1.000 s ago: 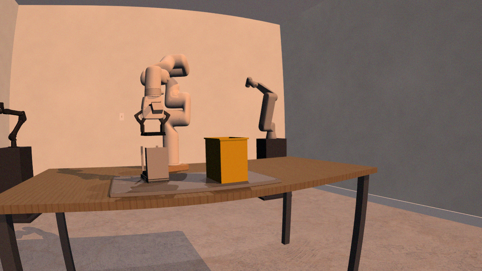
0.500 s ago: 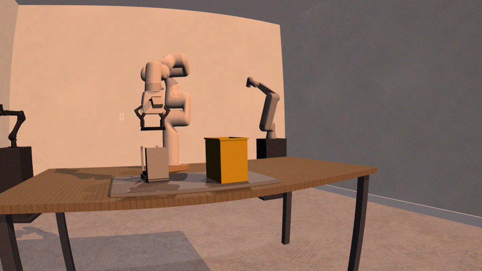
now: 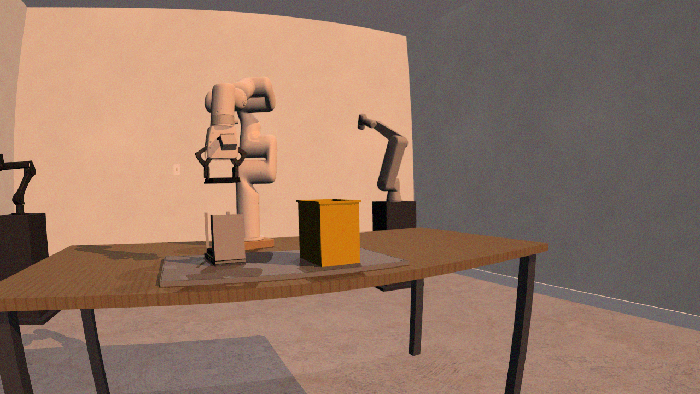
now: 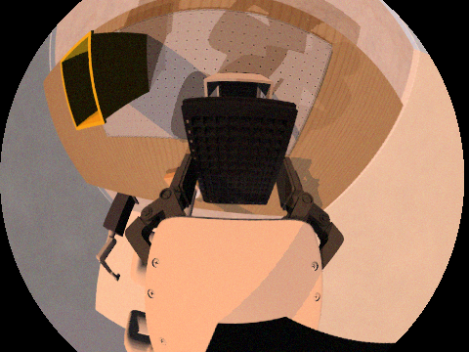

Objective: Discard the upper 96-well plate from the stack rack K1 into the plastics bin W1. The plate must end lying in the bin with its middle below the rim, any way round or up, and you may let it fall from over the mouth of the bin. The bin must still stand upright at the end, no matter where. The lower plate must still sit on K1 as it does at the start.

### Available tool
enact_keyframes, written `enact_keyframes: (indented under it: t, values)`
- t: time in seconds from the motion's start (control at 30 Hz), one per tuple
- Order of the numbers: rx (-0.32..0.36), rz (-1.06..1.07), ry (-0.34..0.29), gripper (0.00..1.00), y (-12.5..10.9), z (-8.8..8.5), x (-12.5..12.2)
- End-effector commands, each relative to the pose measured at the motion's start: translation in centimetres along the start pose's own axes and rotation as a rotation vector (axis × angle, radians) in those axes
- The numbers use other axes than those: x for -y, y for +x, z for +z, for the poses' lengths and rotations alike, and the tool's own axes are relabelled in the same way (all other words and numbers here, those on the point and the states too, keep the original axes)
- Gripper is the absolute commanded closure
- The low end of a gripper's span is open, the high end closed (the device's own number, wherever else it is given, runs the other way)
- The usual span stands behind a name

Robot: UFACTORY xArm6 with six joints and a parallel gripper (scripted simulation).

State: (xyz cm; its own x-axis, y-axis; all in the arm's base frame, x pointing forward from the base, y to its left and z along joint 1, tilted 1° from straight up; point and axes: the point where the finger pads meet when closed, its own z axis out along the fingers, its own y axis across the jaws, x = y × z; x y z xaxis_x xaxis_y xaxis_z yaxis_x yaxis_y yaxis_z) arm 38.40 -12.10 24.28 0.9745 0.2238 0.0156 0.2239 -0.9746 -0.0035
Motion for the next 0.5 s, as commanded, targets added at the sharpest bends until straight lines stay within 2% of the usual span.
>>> enact_keyframes:
  t: [0.0,0.17,0.27,0.47]
  values:
    - [-0.003,0.0,-0.002,1.0,0.1,-0.2,0.0]
    - [-0.003,0.0,-0.002,1.0,0.1,-0.2,0.0]
    - [-0.003,0.1,-0.002,1.0,0.5,-0.2,0.9]
    - [-0.004,0.105,-0.002,1.0,1.1,-0.1,2.1]
